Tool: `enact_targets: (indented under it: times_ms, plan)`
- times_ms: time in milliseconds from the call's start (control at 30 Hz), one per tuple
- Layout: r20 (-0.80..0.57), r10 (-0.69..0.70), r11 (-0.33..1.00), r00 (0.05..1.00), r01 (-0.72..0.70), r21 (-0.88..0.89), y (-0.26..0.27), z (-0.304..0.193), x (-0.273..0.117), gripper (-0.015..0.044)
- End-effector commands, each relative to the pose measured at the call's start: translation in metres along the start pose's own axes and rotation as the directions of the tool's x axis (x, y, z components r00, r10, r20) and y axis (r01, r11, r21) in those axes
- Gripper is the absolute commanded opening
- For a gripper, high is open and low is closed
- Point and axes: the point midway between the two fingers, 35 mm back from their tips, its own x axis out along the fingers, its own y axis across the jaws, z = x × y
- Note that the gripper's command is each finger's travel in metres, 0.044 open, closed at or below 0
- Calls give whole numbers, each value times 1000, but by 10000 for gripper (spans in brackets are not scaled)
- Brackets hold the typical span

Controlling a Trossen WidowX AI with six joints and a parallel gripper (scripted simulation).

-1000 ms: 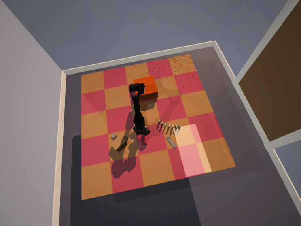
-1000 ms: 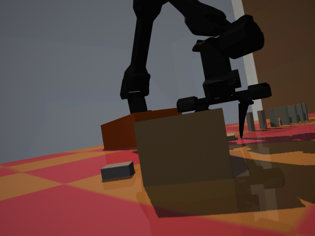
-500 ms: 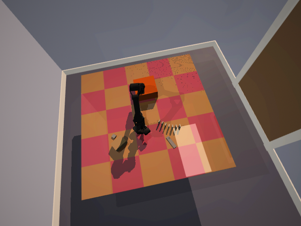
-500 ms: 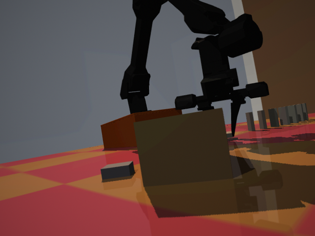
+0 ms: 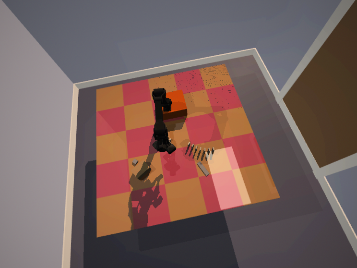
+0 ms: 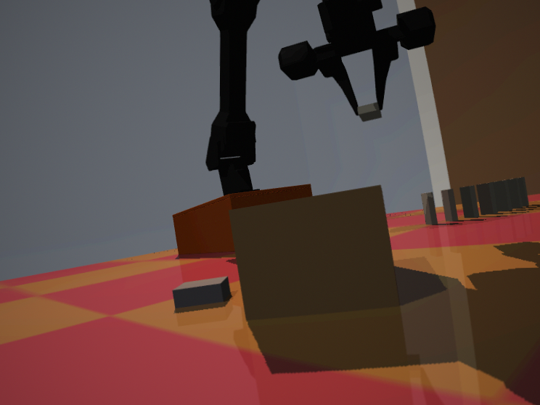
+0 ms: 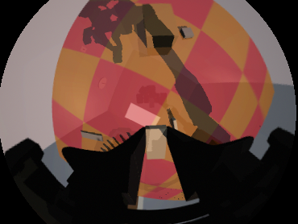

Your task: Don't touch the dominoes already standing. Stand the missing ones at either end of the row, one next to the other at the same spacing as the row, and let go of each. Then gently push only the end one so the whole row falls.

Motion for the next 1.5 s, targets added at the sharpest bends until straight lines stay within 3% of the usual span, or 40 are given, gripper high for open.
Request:
enact_targets:
  times_ms: [0, 167, 333, 467, 567, 633, 1267, 1467]
  plan:
    - [-5, -14, 998, 1000, 14, -67, 0, 0, -4, 107]
    - [-4, -13, 853, 1000, 9, -522, 19, 7, -6, 107]
    - [-4, -11, 498, 1000, 2, -867, 37, 13, -7, 107]
    - [-4, -10, 120, 1000, -2, -993, 52, 16, -6, 107]
    - [-4, -9, -179, 1000, -5, -984, 62, 18, -5, 107]
    - [-3, -9, -305, 1000, -6, -952, 67, 19, -5, 107]
    - [-4, -5, -318, 1000, -6, -948, 68, 20, -4, 107]
    - [-26, 117, -251, 993, 5, -968, 83, 29, 13, 107]
